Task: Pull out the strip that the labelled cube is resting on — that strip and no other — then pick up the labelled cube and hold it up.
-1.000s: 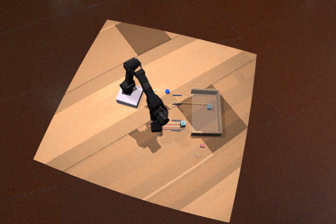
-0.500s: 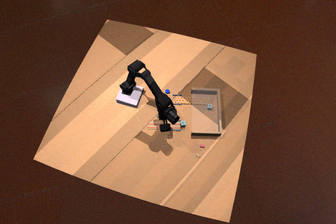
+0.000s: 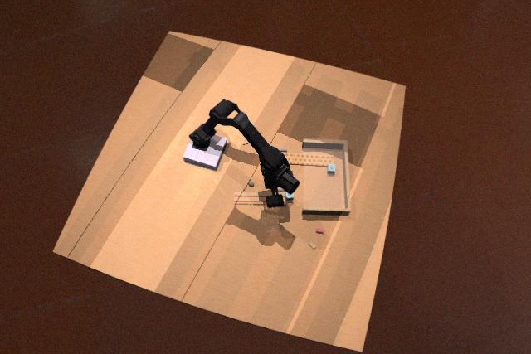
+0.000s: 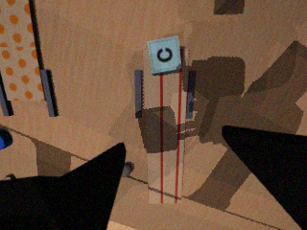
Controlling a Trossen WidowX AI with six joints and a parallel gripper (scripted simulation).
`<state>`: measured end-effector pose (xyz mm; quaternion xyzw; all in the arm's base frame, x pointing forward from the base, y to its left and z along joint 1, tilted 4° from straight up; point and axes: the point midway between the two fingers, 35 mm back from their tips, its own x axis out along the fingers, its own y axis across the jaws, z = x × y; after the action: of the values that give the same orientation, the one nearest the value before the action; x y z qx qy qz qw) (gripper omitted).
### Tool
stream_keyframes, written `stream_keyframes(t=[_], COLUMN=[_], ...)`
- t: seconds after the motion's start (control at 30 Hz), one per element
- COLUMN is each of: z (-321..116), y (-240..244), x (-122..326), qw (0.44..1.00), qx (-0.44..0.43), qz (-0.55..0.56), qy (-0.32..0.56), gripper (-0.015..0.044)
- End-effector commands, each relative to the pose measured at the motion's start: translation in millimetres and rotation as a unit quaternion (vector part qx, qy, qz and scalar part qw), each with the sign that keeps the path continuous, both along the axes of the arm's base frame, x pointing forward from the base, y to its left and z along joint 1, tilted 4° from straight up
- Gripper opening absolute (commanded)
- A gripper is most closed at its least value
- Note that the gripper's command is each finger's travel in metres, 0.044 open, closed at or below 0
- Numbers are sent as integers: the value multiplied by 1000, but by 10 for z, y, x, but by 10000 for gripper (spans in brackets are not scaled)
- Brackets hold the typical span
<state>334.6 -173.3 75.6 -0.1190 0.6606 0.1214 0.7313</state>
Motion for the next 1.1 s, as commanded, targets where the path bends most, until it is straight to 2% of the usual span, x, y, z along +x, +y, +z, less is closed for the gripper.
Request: stream_keyframes(t=[0.0, 0.63, 0.87, 1.07], z=[15, 95, 9, -88], y=[39, 190, 189, 190], x=[153, 734, 748, 761], qw=[1000, 1000, 1000, 1000], qx=[0, 1, 1, 1], qz=[-1, -1, -1, -1], qy=[4, 2, 2, 2], gripper=[440, 440, 256, 250])
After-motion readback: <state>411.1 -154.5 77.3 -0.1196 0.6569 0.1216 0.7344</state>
